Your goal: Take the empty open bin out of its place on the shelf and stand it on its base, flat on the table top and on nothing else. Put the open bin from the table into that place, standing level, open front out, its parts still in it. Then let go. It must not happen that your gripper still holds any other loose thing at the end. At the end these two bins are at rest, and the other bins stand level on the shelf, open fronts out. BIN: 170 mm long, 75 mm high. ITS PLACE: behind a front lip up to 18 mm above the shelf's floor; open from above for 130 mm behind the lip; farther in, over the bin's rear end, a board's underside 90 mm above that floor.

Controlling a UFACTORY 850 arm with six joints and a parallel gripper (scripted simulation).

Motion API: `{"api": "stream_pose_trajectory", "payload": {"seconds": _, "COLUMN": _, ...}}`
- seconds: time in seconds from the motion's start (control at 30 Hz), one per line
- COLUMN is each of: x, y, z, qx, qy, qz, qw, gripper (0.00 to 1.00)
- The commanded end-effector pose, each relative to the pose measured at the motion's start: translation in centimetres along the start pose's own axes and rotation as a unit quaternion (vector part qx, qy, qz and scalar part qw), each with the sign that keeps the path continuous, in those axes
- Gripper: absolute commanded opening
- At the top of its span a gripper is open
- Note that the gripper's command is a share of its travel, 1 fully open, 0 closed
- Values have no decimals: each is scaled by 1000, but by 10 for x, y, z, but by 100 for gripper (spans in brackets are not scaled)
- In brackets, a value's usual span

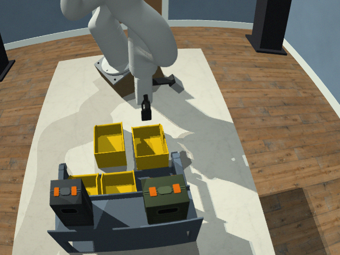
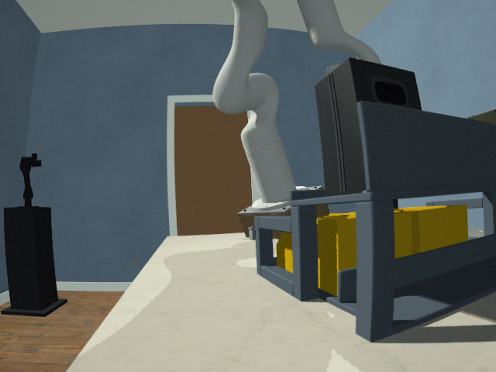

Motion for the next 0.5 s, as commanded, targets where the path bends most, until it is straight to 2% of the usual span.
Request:
{"api": "stream_pose_trajectory", "payload": {"seconds": 0.0, "x": 0, "y": 4, "z": 1, "qx": 0, "qy": 0, "qz": 0, "qw": 1000, "gripper": 95}}
{"api": "stream_pose_trajectory", "payload": {"seconds": 0.3, "x": 0, "y": 5, "z": 1, "qx": 0, "qy": 0, "qz": 0, "qw": 1000, "gripper": 95}}
{"api": "stream_pose_trajectory", "payload": {"seconds": 0.33, "x": 0, "y": 5, "z": 1, "qx": 0, "qy": 0, "qz": 0, "qw": 1000, "gripper": 0}}
{"api": "stream_pose_trajectory", "payload": {"seconds": 0.47, "x": 0, "y": 5, "z": 1, "qx": 0, "qy": 0, "qz": 0, "qw": 1000, "gripper": 0}}
Point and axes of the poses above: the point where the finger pads meet when closed, its own y axis back along the fingers, its own z axis across the jaws, x = y × z, the point moved 6 cm from there along y, back along the fingers, and after that the axes turned 1 degree about y, right-handed, at the moved point
